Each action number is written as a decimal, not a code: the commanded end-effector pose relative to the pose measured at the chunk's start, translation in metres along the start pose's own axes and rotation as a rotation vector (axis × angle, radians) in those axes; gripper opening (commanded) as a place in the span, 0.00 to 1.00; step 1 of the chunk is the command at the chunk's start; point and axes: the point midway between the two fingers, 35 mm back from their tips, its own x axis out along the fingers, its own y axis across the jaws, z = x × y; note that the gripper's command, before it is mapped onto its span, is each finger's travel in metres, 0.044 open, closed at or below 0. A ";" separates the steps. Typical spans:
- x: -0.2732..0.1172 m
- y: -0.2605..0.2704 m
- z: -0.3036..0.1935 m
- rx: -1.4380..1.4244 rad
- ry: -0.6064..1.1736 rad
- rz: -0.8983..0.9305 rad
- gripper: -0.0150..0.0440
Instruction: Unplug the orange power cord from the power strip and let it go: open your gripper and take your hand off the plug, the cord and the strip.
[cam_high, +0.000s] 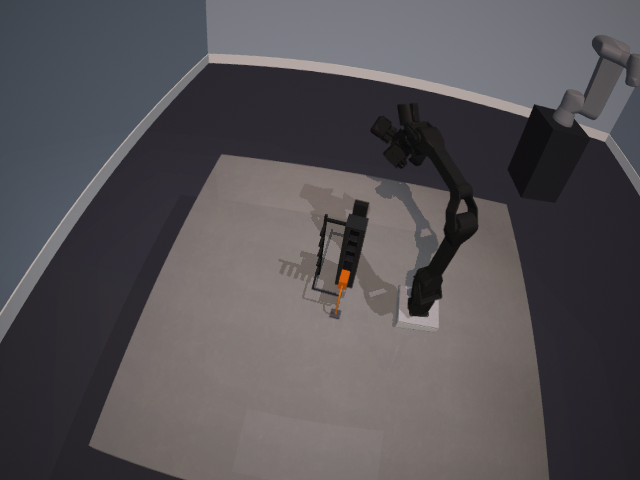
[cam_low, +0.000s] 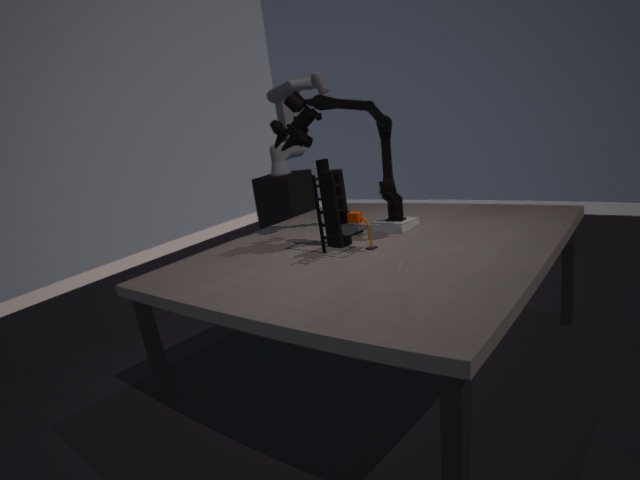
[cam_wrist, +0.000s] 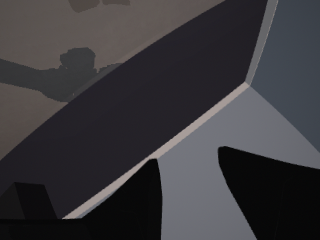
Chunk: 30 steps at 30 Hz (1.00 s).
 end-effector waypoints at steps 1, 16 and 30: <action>0.000 -0.022 0.019 0.063 -0.031 -0.065 0.53; -0.020 -0.099 0.096 0.277 -0.199 -0.273 0.53; -0.063 -0.156 0.184 0.479 -0.452 -0.412 0.53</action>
